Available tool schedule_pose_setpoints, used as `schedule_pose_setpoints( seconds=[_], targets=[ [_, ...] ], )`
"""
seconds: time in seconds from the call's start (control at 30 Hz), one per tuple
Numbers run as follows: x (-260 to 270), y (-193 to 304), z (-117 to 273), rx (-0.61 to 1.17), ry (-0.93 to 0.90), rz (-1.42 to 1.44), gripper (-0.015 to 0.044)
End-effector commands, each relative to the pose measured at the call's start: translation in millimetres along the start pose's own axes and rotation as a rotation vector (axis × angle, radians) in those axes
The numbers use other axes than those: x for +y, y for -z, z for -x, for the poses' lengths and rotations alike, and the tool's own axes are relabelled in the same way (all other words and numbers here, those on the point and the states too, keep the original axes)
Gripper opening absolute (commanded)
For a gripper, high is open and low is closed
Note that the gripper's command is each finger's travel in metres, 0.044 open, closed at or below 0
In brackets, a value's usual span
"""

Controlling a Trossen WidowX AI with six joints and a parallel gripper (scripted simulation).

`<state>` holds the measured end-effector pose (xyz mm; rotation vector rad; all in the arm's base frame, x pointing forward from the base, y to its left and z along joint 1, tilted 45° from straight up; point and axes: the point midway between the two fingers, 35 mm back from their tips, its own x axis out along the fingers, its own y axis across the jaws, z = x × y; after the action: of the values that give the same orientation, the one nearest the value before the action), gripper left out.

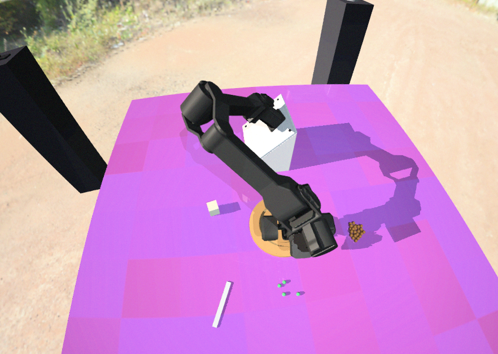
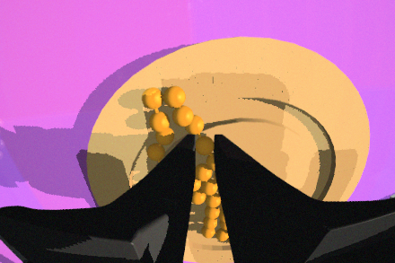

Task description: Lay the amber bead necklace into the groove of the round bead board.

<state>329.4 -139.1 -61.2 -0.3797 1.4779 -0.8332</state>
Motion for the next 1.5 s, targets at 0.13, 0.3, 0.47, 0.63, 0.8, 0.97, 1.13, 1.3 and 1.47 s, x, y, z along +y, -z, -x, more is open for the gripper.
schedule_pose_setpoints(
  seconds=[0.13, 0.3, 0.47, 0.63, 0.8, 0.97, 1.13, 1.3, 1.47],
  targets=[
    [-0.2, -0.2, 0.1, 0.0, 0.0, -0.001, 0.0],
    [-0.2, -0.1, 0.5, 0.0, 0.0, -0.001, 0.0],
    [-0.7, 1.0, 6.1, 0.003, 0.004, 0.004, 0.0],
    [-13.4, -3.1, 6.2, 0.003, 0.004, 0.004, 0.0],
    [-28.5, -7.2, 6.2, 0.003, 0.004, 0.004, 0.0],
    [-44.1, -10.6, 6.2, 0.003, 0.005, 0.004, 0.0],
    [-48.6, -11.5, 6.2, 0.003, 0.006, 0.004, 0.0],
    [-48.6, -11.5, 0.5, 0.003, 0.006, 0.004, 0.0],
    [-48.0, -12.6, 1.2, -0.001, 0.001, 0.001, 0.0026]
  ],
)
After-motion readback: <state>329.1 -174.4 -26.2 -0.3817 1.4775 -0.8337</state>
